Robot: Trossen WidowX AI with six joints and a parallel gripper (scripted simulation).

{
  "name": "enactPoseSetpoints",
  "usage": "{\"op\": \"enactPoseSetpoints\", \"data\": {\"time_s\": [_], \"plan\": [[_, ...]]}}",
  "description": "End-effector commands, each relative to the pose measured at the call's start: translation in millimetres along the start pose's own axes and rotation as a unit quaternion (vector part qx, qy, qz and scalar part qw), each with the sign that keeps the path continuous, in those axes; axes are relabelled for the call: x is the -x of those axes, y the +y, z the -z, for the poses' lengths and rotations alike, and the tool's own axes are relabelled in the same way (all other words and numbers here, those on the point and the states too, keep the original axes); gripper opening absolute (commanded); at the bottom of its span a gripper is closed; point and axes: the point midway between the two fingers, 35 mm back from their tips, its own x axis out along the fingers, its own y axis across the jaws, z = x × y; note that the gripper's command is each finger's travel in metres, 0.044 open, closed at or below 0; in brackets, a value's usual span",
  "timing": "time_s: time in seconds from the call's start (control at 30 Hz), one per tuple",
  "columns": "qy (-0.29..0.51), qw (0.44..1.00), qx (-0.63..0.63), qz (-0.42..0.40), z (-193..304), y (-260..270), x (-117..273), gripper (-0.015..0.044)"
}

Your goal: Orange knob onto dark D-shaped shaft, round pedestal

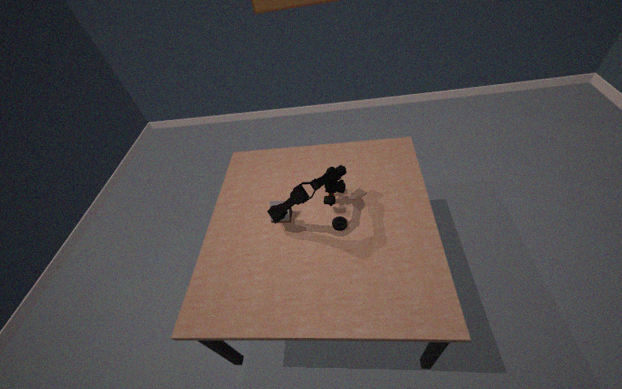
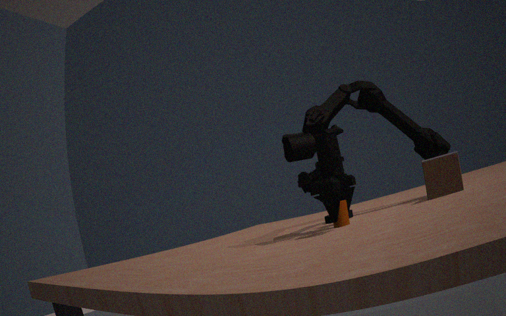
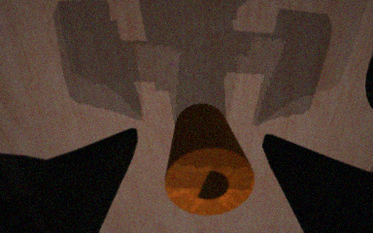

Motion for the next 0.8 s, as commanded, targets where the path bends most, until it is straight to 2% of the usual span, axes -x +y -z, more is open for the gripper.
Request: {"op": "enactPoseSetpoints", "data": {"time_s": [0.0, 0.07, 0.43, 0.6, 0.77], "plan": [[-0.001, 1.000, 0.002, 0.002, 0.7, -0.7, -7.3, 0.0440], [-0.001, 1.000, 0.002, 0.002, 0.8, -0.8, -8.3, 0.0440], [-0.001, 1.000, 0.002, 0.002, 0.8, -0.8, -8.3, 0.0151], [-0.001, 1.000, 0.002, 0.002, 0.8, -0.8, -8.3, 0.0118], [-0.001, 1.000, 0.002, 0.001, -2.1, 2.1, 3.4, 0.0000]]}}
